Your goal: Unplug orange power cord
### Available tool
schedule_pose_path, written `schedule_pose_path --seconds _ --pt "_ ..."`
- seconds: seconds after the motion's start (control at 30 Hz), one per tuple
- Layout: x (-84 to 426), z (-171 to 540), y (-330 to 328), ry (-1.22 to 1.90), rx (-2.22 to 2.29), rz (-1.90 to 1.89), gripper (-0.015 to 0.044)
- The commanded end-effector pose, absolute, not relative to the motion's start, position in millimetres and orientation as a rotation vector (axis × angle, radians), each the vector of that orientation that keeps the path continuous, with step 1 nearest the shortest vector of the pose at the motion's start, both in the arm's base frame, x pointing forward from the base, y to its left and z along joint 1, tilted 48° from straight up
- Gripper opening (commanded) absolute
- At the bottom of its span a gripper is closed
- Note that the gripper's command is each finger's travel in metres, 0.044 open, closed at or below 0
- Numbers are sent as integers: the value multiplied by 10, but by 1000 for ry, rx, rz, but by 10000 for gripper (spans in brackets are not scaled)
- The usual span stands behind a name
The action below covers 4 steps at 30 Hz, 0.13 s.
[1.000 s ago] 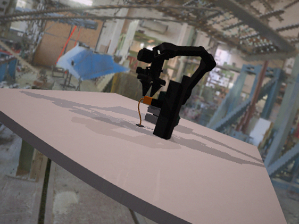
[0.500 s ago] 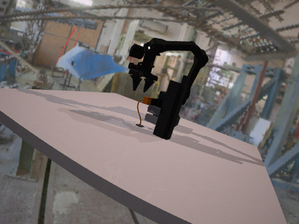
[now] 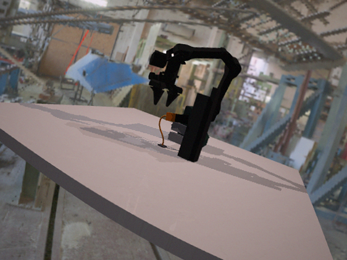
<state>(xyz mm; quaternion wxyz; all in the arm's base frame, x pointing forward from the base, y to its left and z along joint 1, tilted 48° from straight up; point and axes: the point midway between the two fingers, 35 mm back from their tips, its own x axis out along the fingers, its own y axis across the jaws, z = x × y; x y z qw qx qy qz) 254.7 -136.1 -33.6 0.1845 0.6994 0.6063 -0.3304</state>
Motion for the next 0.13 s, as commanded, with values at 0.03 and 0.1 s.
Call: schedule_pose_path --seconds 0.03,0.1 --pt "2537 -336 -1372 1710 1968 -931 440" --pt "2537 -336 -1372 1710 1968 -931 440"
